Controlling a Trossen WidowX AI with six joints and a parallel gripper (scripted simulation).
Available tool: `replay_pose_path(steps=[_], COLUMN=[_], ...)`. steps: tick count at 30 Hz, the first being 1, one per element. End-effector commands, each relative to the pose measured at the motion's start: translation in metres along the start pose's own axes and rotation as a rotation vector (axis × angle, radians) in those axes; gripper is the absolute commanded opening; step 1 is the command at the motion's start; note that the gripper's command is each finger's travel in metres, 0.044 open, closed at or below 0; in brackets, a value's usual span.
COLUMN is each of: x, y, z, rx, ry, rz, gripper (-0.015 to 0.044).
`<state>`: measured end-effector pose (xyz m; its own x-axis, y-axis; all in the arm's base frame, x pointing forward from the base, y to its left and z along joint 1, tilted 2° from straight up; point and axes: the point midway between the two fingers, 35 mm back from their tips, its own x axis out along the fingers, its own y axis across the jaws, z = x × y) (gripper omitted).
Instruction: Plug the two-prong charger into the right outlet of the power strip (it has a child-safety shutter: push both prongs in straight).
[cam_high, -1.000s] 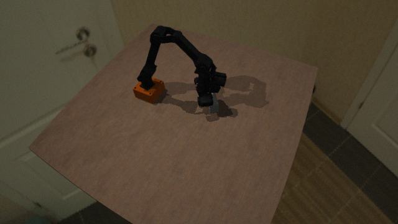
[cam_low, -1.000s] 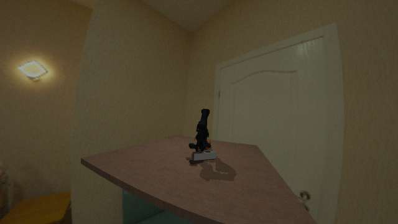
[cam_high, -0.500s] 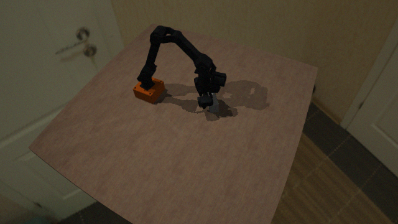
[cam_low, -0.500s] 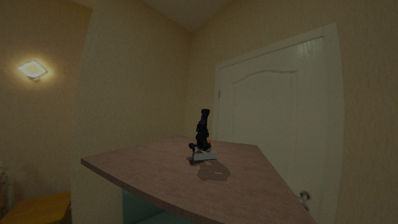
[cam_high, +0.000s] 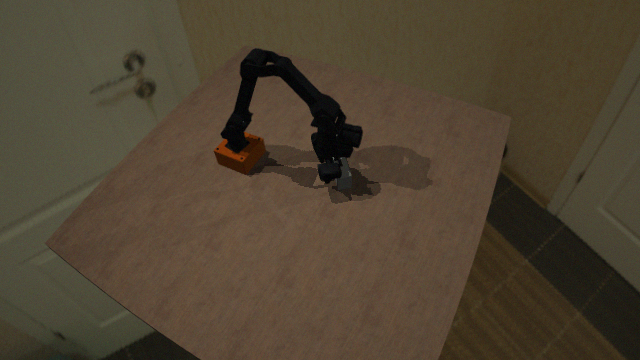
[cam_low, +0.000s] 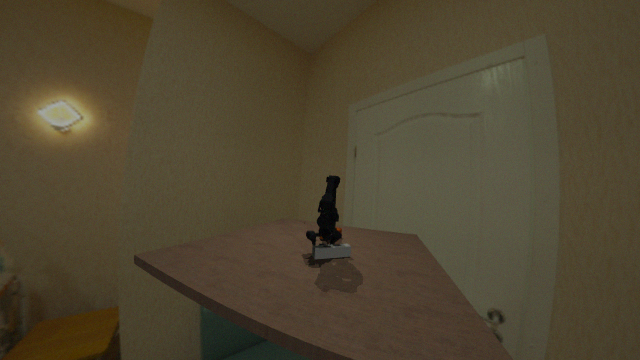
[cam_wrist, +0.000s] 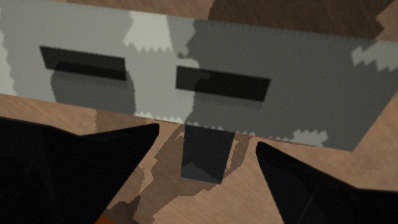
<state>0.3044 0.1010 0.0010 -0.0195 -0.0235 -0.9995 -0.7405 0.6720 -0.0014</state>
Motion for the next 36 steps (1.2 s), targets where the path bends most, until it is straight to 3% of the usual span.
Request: replay_pose_path(steps=[1,36], x=[0.001,0.002], y=[0.001,-0.001], z=[-0.002,-0.028], rx=[-0.006,-0.007], ry=[-0.004,-0.014], rz=[0.002,0.000], gripper=[0.0440,0.0440])
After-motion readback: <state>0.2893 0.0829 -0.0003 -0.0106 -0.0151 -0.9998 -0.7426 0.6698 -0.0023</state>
